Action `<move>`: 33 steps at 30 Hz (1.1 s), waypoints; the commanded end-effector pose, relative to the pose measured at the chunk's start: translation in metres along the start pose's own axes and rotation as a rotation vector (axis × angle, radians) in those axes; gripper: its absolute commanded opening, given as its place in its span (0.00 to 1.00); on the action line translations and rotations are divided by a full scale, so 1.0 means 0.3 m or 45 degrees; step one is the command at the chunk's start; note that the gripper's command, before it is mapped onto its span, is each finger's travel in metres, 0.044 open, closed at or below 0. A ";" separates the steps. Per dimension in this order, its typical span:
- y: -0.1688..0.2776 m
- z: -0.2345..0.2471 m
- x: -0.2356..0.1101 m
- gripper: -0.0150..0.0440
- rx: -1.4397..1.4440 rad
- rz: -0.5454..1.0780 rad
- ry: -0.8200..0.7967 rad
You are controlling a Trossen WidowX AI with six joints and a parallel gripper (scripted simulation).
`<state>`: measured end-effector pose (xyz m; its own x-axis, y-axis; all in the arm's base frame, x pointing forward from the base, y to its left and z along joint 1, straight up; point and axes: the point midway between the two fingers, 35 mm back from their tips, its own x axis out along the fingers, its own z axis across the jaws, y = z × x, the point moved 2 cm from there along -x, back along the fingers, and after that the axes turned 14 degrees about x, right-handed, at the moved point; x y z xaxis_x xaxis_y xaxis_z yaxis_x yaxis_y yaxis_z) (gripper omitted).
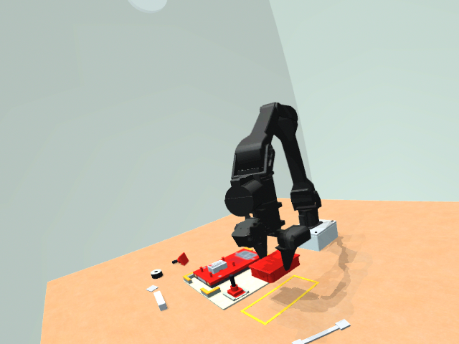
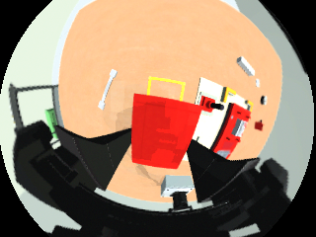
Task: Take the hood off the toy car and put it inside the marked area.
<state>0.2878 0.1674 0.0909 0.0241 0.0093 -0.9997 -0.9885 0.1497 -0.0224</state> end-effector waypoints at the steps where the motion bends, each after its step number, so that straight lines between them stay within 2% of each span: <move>1: 0.002 0.000 0.019 0.25 0.005 0.005 0.000; 33: 0.003 0.001 0.117 0.25 0.005 0.005 0.000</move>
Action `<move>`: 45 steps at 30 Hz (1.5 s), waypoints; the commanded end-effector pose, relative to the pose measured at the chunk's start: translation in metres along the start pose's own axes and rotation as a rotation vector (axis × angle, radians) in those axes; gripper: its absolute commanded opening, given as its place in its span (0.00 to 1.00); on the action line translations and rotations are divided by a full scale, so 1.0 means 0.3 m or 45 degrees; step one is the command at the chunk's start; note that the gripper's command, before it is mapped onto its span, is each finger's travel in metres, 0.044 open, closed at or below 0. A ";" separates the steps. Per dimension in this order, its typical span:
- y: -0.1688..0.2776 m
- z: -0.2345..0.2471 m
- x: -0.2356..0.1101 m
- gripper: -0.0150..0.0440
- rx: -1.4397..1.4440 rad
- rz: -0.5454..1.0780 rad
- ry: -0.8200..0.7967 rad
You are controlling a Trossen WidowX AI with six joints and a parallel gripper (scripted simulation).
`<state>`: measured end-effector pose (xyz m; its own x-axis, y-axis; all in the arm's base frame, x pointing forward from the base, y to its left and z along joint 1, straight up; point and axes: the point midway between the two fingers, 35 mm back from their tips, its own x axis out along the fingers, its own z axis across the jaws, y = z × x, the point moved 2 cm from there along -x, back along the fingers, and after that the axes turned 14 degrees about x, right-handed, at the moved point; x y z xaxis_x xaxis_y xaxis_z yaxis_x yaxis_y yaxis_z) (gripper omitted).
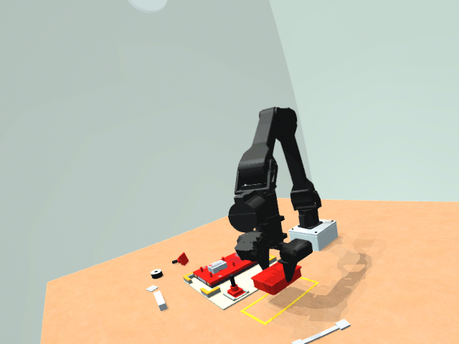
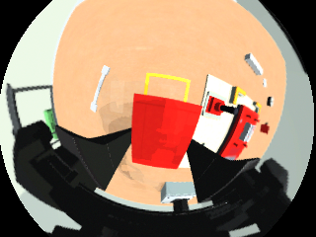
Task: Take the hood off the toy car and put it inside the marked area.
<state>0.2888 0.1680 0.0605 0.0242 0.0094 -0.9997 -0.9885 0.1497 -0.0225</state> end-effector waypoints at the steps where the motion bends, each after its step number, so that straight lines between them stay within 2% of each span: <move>1: 0.003 -0.001 0.019 0.25 0.005 0.005 0.001; 45: 0.010 -0.005 0.115 0.25 0.005 0.006 0.001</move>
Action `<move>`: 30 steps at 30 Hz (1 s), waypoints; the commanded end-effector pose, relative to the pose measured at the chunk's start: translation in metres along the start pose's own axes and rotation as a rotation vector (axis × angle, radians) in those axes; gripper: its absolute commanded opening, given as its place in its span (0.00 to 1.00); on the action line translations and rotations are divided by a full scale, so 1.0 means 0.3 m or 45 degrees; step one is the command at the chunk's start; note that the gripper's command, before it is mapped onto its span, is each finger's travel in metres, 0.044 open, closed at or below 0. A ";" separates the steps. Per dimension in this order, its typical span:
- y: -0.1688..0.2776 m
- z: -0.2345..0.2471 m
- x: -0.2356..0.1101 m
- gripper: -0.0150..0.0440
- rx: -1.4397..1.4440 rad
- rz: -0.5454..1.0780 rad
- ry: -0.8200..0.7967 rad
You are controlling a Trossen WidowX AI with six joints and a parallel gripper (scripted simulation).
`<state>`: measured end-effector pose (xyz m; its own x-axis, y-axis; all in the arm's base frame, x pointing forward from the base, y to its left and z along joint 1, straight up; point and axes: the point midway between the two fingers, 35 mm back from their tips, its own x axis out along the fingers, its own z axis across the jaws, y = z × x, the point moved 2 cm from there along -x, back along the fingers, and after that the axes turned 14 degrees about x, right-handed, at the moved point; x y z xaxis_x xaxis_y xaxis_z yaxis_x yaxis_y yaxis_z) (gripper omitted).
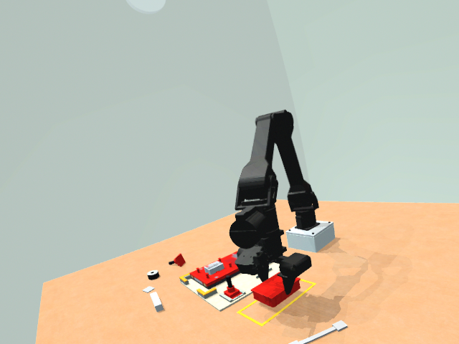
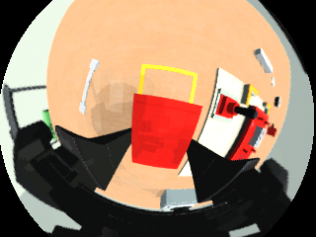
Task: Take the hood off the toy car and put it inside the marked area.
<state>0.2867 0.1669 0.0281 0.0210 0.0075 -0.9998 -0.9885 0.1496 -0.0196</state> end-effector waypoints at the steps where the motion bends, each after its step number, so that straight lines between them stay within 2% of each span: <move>1: 0.001 0.001 0.009 0.25 0.005 0.002 -0.002; 29: 0.001 0.001 0.054 0.25 0.005 0.002 -0.002; 30: 0.000 0.000 0.047 0.30 0.000 0.000 0.000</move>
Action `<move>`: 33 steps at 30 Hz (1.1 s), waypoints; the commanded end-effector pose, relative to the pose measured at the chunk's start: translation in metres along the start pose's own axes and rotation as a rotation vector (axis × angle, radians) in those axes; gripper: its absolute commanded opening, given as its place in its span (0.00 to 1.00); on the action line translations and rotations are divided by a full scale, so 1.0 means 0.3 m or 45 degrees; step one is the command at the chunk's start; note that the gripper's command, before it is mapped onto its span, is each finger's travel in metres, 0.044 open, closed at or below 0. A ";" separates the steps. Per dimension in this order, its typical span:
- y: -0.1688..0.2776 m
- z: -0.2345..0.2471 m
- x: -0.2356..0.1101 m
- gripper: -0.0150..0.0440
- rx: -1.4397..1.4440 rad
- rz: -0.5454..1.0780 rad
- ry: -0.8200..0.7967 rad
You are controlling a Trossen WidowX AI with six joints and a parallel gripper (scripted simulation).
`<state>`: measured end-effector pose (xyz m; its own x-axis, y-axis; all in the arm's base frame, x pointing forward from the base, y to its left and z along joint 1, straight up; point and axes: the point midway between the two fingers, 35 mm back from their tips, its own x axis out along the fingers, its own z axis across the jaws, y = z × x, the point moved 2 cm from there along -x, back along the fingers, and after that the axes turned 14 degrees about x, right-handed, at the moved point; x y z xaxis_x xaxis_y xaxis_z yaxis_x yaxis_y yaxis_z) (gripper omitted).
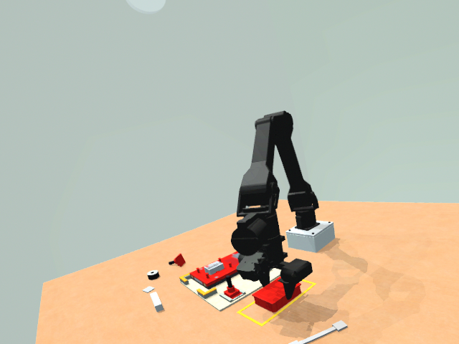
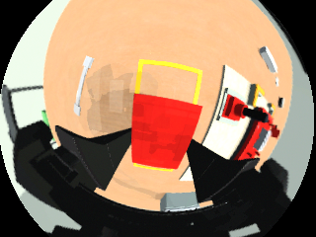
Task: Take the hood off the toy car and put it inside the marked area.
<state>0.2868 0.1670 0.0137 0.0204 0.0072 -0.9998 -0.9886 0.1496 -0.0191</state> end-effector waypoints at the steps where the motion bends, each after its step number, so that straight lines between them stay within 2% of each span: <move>1: 0.000 0.000 -0.001 0.34 0.000 0.000 0.000; 16: 0.000 0.000 -0.001 1.00 0.000 0.000 0.000; 19: -0.005 0.003 -0.053 1.00 0.000 0.000 -0.002; 24: -0.003 -0.001 -0.232 1.00 0.000 0.002 -0.008; 33: -0.002 -0.002 -0.242 1.00 0.000 0.002 -0.008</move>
<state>0.2872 0.1661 0.0847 0.0289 0.0127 -0.9995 -0.9879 0.1529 -0.0267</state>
